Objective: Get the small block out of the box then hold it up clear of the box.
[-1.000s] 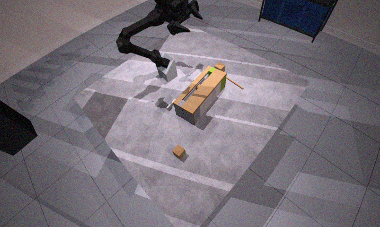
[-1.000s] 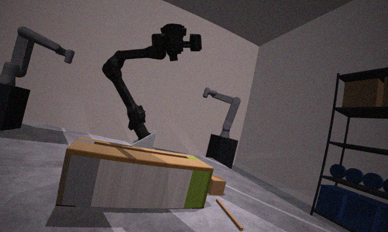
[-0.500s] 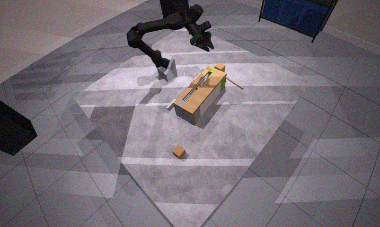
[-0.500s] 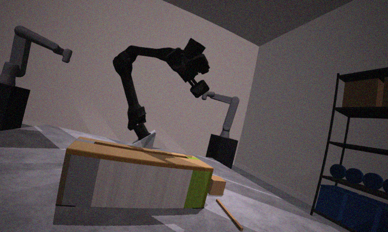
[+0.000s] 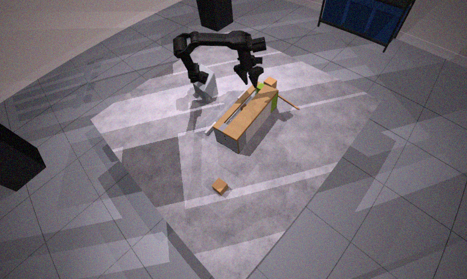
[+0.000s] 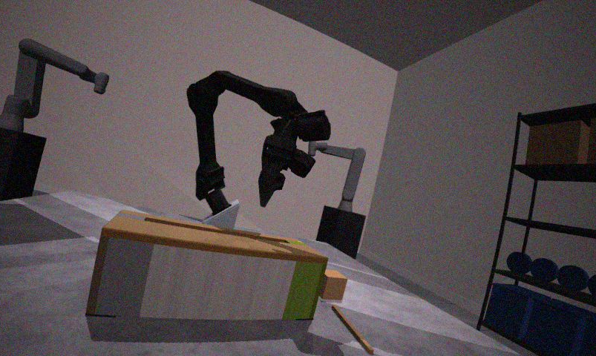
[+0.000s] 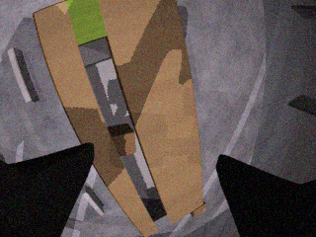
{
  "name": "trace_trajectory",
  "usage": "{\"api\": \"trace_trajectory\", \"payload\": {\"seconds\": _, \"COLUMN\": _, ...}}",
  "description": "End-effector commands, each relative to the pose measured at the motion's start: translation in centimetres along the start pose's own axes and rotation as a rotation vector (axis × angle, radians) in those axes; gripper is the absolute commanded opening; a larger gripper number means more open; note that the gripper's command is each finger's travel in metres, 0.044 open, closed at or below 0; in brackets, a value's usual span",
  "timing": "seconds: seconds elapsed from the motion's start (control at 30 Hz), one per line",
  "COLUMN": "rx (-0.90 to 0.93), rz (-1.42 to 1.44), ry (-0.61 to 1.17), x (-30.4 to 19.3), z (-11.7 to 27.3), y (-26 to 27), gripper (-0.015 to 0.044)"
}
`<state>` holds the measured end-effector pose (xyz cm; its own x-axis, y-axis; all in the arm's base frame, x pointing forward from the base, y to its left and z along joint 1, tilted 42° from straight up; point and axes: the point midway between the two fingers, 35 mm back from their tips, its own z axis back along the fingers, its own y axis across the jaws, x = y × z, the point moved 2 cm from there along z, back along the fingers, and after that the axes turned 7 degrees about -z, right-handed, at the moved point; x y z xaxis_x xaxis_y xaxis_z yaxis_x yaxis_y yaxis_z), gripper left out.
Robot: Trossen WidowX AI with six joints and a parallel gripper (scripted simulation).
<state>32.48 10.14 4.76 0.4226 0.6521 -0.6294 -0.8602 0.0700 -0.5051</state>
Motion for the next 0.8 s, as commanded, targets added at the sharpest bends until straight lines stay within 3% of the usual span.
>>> {"api": "trace_trajectory", "payload": {"seconds": 0.0, "rx": 0.309, "rz": 0.448, "ry": 0.234, "x": -3.0, "z": -3.8, "y": 3.6, "gripper": 0.04}}
{"api": "trace_trajectory", "payload": {"seconds": 0.77, "rx": 0.309, "rz": 0.448, "ry": 0.233, "x": -2.8, "z": -4.9, "y": 4.2, "gripper": 0.04}}
